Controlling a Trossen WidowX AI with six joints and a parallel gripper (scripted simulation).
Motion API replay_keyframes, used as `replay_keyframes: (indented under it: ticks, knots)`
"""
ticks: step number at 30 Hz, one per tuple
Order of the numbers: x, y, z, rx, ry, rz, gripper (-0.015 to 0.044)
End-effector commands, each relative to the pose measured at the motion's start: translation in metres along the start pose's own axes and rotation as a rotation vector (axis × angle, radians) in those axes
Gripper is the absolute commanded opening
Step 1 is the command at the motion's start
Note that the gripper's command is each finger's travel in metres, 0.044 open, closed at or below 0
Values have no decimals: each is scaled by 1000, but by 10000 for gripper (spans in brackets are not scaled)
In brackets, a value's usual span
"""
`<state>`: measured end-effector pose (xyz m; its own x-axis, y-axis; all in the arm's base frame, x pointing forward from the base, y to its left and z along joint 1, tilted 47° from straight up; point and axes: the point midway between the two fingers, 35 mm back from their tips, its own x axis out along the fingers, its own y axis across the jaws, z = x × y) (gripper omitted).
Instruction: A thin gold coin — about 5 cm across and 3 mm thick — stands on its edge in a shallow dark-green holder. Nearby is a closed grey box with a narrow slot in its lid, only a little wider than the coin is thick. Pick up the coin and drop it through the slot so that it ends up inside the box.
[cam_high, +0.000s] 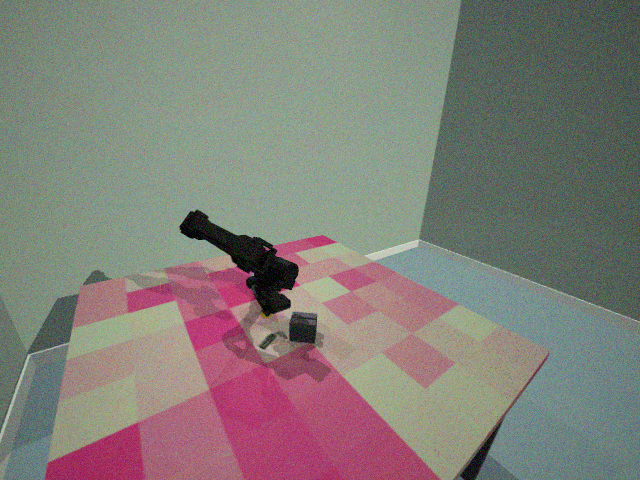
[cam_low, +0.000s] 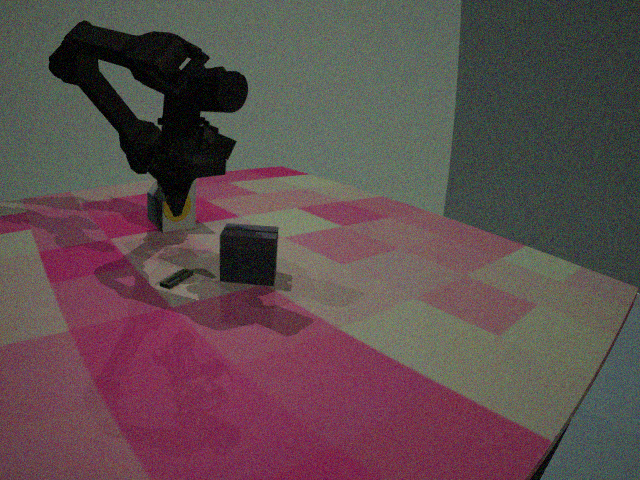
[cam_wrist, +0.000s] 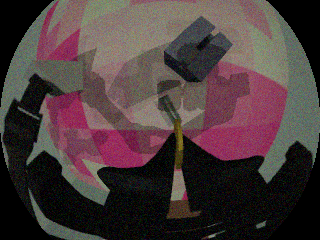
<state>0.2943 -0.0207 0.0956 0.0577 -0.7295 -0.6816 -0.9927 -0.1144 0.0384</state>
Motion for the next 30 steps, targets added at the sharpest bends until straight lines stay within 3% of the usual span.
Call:
replay_keyframes:
  ticks: [1, 18, 30]
  knots:
    - [0, 1, 2, 138, -3, 3, 0]
    - [0, 2, 7, 698, -3, 4, 0]
    - [-1, -2, 15, 724, -5, 4, 0]
